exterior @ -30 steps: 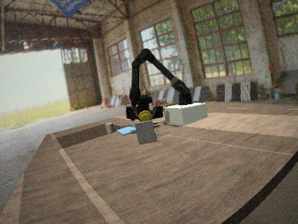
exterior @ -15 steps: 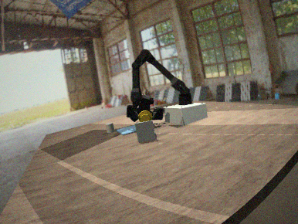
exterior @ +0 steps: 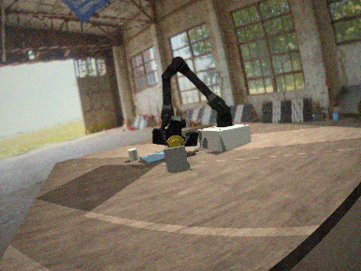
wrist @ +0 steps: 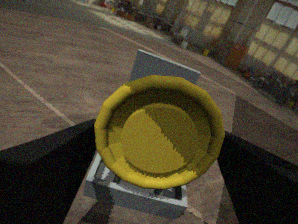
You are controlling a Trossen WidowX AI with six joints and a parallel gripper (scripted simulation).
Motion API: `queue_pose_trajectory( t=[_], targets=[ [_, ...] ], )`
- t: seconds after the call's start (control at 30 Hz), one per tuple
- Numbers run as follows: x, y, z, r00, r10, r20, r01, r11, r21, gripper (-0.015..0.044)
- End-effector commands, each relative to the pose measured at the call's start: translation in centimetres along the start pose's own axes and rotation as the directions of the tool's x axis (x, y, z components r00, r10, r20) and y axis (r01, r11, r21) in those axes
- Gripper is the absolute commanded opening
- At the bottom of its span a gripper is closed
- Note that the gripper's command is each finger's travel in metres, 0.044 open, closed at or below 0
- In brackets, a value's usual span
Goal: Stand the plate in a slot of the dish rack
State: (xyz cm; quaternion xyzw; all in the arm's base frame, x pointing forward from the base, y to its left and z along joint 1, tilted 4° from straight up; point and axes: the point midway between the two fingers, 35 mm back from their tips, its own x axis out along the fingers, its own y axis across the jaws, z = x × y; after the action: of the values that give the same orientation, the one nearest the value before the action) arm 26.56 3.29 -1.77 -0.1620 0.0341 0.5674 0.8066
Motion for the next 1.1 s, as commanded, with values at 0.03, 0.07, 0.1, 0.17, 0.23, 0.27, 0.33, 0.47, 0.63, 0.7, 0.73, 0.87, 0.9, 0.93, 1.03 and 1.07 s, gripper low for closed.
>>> queue_pose_trajectory(
  t=[0.03,0.07,0.1,0.17,0.23,0.27,0.33,0.47,0.63,0.7,0.73,0.87,0.9,0.93,1.03,1.07],
  targets=[
    [0.4,-0.1,0.3,1.0,-0.003,0.005,0.003,1.0,0.0,0.0],
    [0.4,-0.1,0.3,1.0,-0.003,0.005,0.003,1.0,0.0,0.0],
    [0.5,-0.2,0.3,1.0,-0.002,0.004,0.002,1.0,0.0,0.0],
    [0.8,-0.2,0.3,1.0,-0.001,0.003,0.001,1.0,0.0,0.0],
    [1.1,-0.3,0.4,1.0,0.0,0.002,0.0,1.0,-0.001,0.0],
    [1.3,-0.3,0.4,1.0,0.0,0.001,0.0,1.0,-0.001,0.0],
    [1.5,-0.3,0.5,1.0,0.001,0.001,-0.001,1.0,-0.001,0.0],
    [1.9,-0.4,0.5,1.0,0.002,-0.001,-0.002,1.0,-0.001,0.0],
    [2.6,-0.5,0.7,1.0,0.003,-0.003,-0.003,1.0,-0.001,0.0],
    [2.7,-0.5,0.7,1.0,0.003,-0.003,-0.003,1.0,-0.001,0.0],
    [2.7,-0.5,0.6,1.0,0.003,-0.003,-0.003,1.0,-0.001,0.0],
    [3.1,0.0,-1.3,1.0,0.004,-0.004,-0.004,1.0,-0.002,0.0],
    [3.2,0.0,-1.4,1.0,0.004,-0.004,-0.004,1.0,-0.002,0.0],
    [3.2,0.0,-1.4,1.0,0.004,-0.004,-0.004,1.0,-0.002,0.0],
    [3.1,0.0,-1.1,1.0,0.006,-0.004,-0.006,1.0,0.0,0.0],
    [3.1,0.0,-1.0,1.0,0.006,-0.004,-0.006,1.0,0.0,0.0]
  ],
)
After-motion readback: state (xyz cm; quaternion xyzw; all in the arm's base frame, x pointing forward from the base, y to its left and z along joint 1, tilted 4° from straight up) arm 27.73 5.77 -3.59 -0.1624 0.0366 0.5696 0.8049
